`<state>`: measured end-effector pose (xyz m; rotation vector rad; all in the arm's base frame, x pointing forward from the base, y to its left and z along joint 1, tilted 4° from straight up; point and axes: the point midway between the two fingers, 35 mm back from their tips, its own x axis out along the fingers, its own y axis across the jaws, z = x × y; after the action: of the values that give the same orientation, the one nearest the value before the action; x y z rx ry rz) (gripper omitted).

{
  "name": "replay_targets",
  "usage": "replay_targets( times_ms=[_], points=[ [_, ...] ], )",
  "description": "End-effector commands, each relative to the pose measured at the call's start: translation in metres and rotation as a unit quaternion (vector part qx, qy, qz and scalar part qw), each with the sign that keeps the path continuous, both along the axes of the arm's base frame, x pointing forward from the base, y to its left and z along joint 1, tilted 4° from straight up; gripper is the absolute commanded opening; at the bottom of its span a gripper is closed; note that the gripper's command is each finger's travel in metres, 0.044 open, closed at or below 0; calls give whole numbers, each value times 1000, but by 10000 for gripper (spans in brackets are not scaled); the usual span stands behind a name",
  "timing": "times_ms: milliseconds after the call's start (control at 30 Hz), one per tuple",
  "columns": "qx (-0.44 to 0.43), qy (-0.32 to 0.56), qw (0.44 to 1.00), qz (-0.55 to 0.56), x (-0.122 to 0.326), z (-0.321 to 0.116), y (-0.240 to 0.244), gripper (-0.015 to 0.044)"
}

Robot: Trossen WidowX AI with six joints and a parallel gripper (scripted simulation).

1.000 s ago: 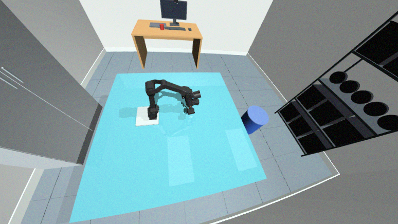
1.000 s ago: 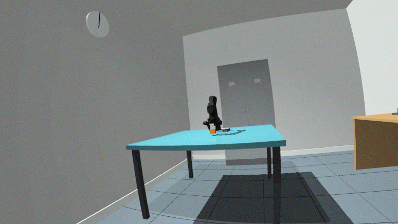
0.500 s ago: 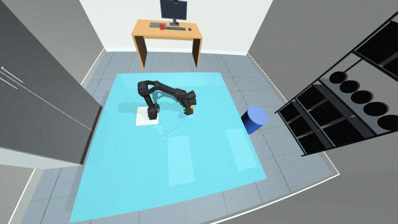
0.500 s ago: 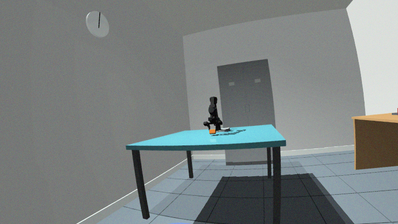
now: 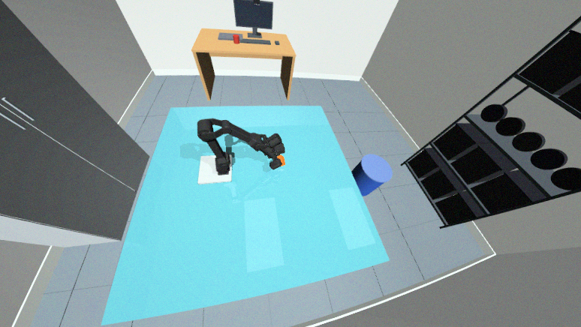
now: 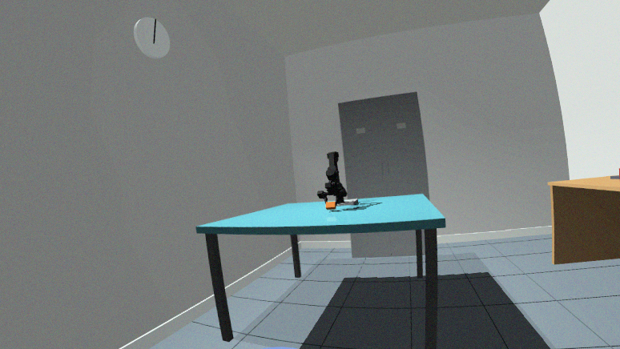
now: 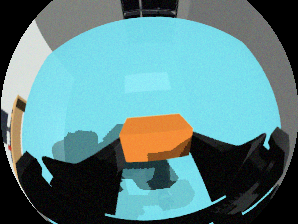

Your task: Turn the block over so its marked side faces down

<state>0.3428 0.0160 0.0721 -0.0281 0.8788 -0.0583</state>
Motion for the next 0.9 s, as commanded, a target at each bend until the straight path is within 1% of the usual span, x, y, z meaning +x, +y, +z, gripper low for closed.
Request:
replay_targets(
  times_ms=[0, 433, 867],
  points=[
    [-4, -18, 1000, 3, 3, -11, 0, 0],
    [-7, -108, 994, 9, 11, -31, 0, 0],
    [-11, -197, 980, 12, 1, -36, -2, 0]
  ],
)
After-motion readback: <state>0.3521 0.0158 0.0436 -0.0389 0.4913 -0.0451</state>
